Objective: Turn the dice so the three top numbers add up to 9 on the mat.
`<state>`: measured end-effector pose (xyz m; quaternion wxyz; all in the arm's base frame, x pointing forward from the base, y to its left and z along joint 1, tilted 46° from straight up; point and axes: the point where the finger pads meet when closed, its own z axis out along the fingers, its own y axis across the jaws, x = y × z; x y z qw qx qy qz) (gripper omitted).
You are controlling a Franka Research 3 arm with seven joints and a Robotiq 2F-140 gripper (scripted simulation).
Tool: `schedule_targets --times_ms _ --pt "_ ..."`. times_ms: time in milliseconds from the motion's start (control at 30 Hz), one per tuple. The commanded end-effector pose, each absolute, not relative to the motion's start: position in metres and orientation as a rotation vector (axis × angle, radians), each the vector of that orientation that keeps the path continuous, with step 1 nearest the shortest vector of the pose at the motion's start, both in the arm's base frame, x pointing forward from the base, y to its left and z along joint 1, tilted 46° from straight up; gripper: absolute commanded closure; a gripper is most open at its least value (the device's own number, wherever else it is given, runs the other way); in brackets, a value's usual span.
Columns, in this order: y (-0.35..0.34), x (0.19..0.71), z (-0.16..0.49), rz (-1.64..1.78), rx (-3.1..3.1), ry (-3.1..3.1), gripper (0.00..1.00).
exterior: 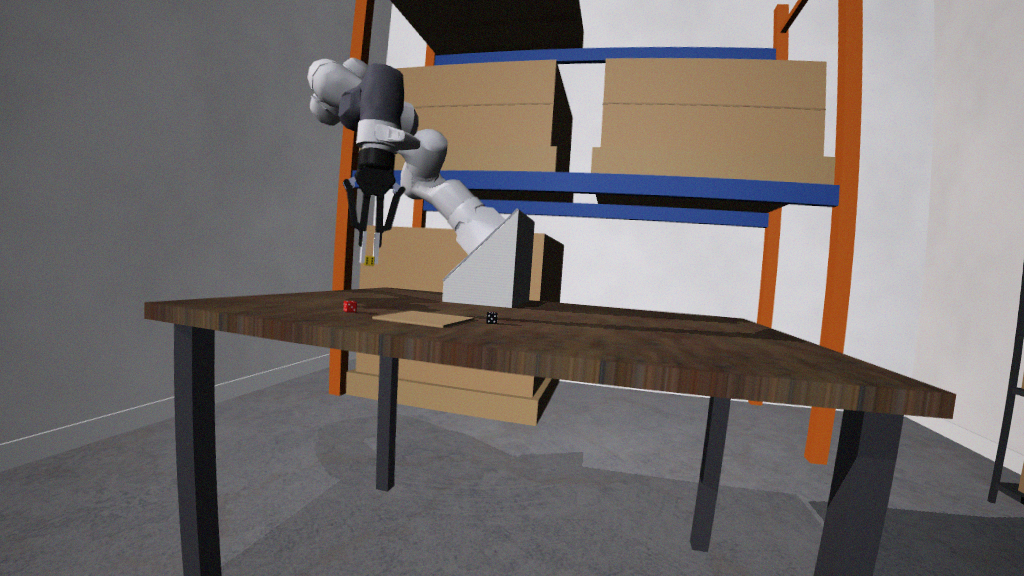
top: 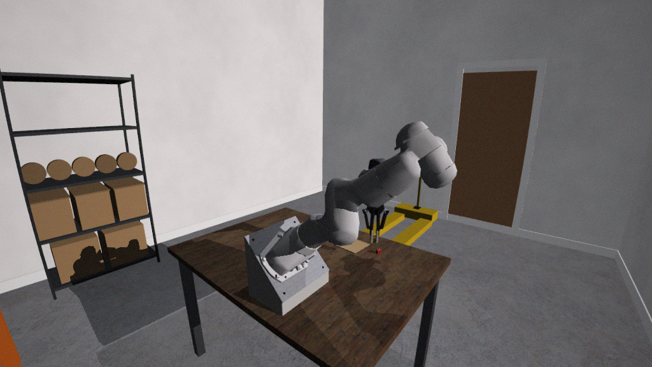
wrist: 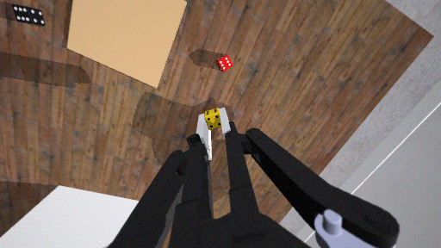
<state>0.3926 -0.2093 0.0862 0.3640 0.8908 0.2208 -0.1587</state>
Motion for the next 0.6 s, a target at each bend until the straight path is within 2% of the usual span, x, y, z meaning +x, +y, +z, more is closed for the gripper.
schedule_targets --times_ms 0,567 --pt "-0.2106 0.3926 0.0867 -0.495 2.260 0.766 0.91" --pt "-0.2114 0.3928 0.0872 -0.616 2.169 1.074 0.91"
